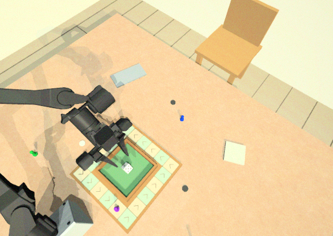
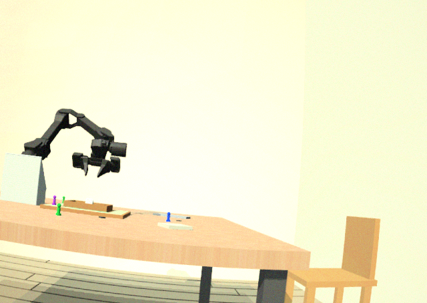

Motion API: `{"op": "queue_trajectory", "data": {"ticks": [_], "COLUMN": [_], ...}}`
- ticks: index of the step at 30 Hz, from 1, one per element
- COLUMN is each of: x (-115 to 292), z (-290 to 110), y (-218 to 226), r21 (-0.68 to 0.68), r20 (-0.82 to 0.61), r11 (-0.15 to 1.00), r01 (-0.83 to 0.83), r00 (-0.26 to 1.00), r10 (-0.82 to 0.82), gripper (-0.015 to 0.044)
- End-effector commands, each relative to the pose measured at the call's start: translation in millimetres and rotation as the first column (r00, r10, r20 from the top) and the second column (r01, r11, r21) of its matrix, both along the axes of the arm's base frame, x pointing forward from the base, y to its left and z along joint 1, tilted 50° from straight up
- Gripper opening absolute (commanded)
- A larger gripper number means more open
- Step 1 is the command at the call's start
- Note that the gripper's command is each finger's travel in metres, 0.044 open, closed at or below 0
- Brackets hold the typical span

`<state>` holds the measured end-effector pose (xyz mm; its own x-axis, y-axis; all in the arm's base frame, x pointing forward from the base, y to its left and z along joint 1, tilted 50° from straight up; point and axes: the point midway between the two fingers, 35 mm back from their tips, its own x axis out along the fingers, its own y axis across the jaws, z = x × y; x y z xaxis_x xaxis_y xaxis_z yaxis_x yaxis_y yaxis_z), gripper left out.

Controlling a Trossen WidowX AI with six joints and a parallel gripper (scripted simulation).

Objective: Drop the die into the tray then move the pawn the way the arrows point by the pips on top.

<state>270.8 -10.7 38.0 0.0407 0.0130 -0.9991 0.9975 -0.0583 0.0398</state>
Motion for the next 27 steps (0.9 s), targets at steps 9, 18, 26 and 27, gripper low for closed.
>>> {"op": "queue_trajectory", "data": {"ticks": [9, 18, 26, 27], "x": [-3.8, 1.7, -8.6, -13.3], "z": [10.1, -26.5, -33.1, -37.8], "y": [-22.4, -6.2, -12.4, -14.9], "r21": [0.129, 0.745, 0.681, 0.670], "r20": [-0.034, 0.064, 0.109, 0.162], "r11": [0.991, 0.665, 0.716, 0.707], "r01": [-0.030, -0.056, -0.153, -0.228], "r00": [0.999, 0.998, 0.988, 0.974], "r10": [0.035, 0.012, 0.107, 0.161], "gripper": [0.0440, 0.0440, 0.0361, 0.0335]}}
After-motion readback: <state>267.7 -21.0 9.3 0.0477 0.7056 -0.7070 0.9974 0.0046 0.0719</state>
